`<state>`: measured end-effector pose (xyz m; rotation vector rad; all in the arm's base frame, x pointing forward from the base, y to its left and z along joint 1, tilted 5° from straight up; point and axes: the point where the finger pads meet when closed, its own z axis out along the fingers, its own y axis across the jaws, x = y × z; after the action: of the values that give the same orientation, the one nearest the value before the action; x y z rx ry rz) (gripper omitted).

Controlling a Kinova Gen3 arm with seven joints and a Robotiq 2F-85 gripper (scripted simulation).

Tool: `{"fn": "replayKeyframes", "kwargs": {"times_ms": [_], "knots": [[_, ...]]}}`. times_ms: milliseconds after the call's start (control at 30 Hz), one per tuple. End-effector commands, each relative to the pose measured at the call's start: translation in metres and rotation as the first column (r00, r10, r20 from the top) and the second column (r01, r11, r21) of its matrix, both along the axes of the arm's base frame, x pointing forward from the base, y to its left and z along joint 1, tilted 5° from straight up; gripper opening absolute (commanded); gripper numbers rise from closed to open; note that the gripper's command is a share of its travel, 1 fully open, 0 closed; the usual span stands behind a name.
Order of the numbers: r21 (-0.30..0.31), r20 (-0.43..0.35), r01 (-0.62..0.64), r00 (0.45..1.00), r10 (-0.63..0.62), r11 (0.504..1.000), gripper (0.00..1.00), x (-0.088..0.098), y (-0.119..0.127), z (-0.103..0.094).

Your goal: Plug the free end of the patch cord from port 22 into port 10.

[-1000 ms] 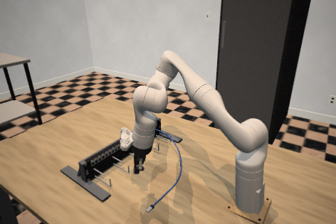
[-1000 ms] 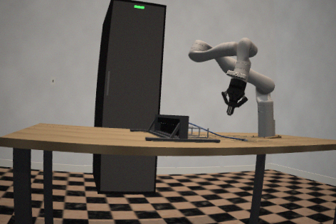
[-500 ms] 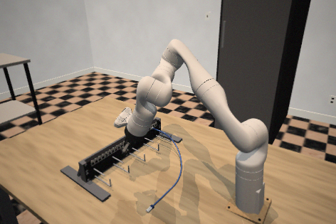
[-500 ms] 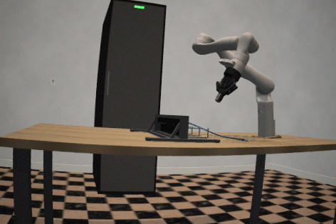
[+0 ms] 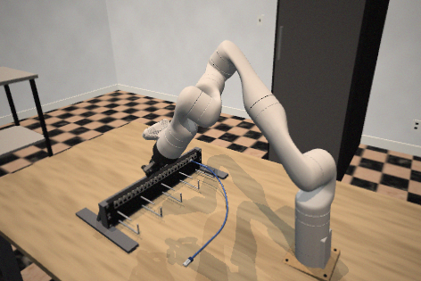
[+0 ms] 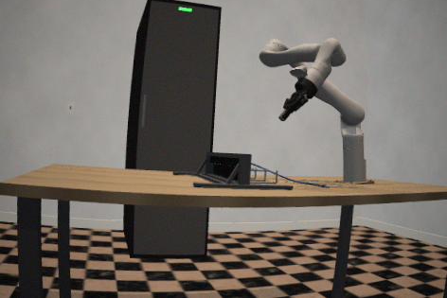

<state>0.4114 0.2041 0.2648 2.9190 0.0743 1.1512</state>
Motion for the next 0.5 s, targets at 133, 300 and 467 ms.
{"fn": "replayKeyframes", "kwargs": {"times_ms": [133, 300, 467], "knots": [[0.038, 0.036, 0.041, 0.998, -0.042, 0.998, 0.0, 0.005, -0.0025, 0.0131], [0.04, 0.037, 0.042, 0.998, -0.044, 0.998, 0.0, 0.0051, -0.0025, 0.0136], [0.04, 0.037, 0.042, 0.998, -0.044, 0.998, 0.0, 0.0053, -0.0025, 0.0134]]}}
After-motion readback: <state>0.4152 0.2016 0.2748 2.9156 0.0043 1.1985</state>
